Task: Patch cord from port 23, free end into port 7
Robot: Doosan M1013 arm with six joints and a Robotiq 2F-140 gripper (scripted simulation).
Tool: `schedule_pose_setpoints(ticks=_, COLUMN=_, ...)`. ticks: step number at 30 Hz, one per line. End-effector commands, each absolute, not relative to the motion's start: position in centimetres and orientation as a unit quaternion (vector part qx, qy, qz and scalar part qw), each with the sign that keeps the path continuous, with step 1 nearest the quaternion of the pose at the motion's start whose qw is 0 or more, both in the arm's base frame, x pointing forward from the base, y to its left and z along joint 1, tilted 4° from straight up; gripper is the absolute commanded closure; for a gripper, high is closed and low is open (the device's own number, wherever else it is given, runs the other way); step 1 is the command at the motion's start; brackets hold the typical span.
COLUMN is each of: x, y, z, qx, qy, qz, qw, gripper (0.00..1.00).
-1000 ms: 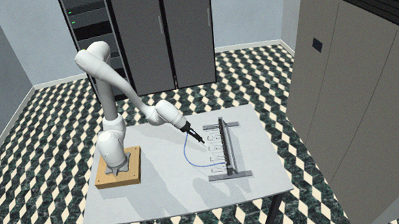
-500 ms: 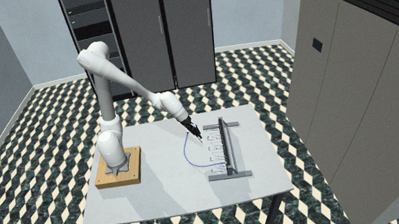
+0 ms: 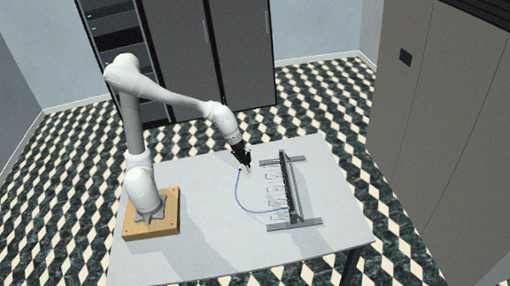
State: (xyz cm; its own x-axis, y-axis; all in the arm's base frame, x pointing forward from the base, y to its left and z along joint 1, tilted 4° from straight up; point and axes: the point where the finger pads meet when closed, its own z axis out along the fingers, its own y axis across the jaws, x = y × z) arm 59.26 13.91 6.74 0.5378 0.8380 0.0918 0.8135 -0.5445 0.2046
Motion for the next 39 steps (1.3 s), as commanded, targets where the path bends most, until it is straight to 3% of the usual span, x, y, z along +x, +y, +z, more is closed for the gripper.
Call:
schedule_pose_setpoints(ticks=1, x=57.5, y=17.7, z=6.7, qx=0.848, qy=0.527, qz=0.056, qw=0.027, gripper=1.00)
schedule_pose_setpoints(ticks=12, x=53.7, y=24.4, z=7.1, qx=0.793, qy=0.609, qz=0.015, qw=-0.029, gripper=1.00)
schedule_pose_setpoints(ticks=39, x=53.6, y=24.5, z=7.1, qx=0.791, qy=0.610, qz=0.015, qw=-0.030, gripper=1.00)
